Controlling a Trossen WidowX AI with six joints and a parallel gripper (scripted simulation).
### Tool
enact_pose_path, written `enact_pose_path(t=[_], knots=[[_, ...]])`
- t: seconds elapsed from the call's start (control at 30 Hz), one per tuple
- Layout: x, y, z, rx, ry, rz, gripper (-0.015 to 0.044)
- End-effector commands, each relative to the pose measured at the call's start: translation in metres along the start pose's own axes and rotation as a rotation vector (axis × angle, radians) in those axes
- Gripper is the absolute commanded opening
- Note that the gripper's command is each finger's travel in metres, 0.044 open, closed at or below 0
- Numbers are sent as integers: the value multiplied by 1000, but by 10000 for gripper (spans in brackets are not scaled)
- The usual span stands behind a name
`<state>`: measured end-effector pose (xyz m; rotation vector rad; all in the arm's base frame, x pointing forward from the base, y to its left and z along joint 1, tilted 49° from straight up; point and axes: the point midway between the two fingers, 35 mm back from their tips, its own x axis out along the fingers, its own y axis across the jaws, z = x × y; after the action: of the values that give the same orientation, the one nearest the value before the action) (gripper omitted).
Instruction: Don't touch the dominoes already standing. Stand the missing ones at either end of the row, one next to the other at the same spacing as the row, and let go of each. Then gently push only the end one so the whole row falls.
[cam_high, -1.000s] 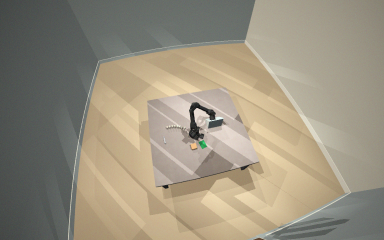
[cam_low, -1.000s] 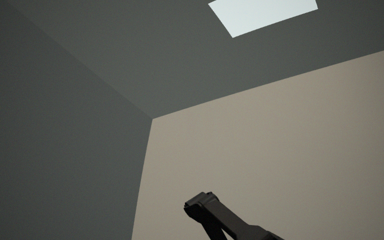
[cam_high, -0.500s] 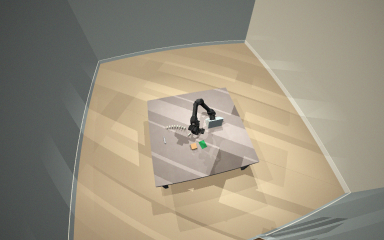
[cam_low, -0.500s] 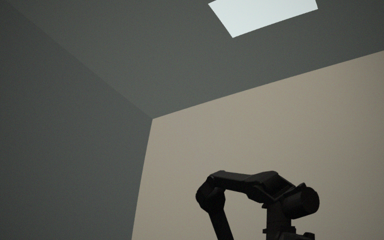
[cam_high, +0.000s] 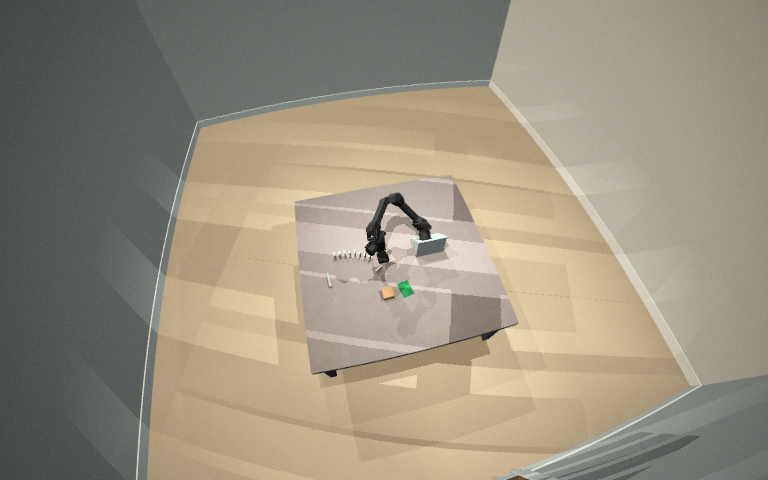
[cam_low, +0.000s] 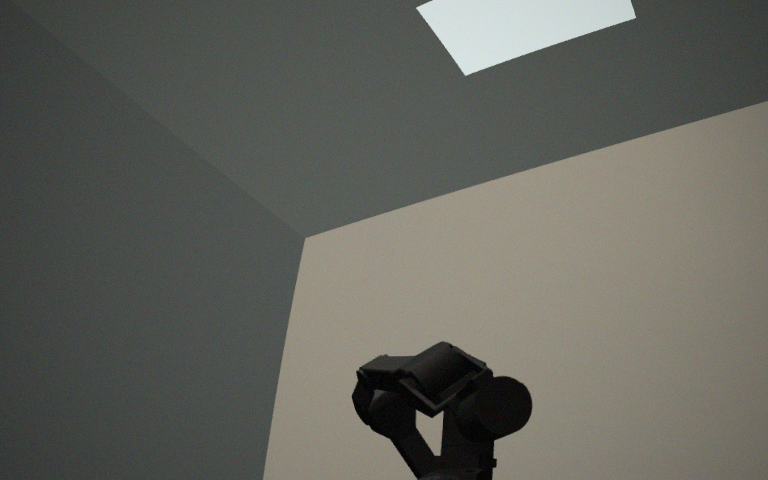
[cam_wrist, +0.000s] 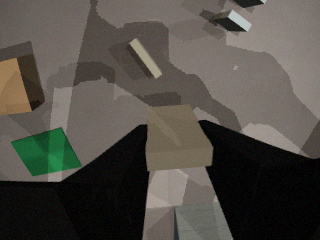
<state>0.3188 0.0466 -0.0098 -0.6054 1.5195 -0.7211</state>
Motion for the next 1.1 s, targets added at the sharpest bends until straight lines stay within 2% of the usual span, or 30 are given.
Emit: enact_pose_path(t=[0.0,0.37,1.07], knots=[[-6,-61,27,551,-24,1,107],[-1,-62,28,565,-24,1,107],[123,-64,31,566,-26,-4,107]])
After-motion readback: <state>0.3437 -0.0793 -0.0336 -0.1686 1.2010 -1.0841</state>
